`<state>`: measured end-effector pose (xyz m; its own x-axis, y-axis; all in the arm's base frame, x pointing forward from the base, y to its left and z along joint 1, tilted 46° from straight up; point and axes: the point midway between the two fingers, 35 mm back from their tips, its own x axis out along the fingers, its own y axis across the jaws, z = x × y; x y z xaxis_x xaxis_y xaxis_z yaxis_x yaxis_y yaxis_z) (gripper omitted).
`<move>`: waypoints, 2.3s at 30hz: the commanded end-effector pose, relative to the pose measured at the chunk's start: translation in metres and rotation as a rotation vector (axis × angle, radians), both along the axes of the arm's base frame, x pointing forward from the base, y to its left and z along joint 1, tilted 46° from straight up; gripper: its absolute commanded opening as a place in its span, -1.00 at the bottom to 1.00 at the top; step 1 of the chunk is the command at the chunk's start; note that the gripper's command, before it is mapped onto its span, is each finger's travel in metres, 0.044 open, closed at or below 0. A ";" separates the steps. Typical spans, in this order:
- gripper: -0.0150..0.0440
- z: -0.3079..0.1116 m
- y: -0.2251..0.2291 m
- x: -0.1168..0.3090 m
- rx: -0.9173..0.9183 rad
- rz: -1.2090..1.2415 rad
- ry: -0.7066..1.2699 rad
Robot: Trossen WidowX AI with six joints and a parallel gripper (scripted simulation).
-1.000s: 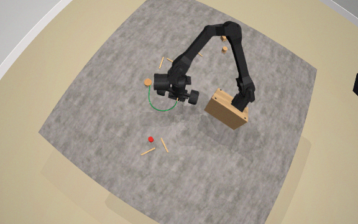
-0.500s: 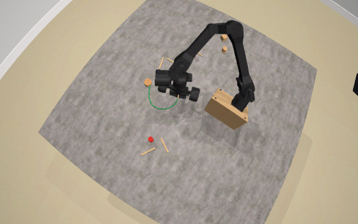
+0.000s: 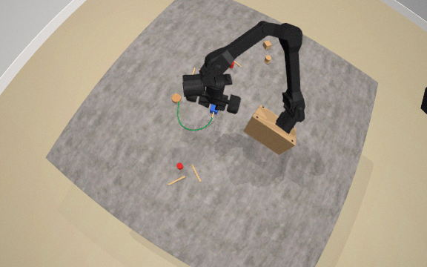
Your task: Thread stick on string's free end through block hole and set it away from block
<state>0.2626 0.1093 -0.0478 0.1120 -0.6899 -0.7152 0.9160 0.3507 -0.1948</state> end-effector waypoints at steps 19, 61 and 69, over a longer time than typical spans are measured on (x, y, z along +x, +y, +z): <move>-0.08 0.019 -0.019 0.012 -0.179 1.097 1.072; -0.08 0.037 -0.042 0.022 -0.345 2.249 2.224; -0.08 0.027 -0.051 0.025 -0.345 2.250 2.223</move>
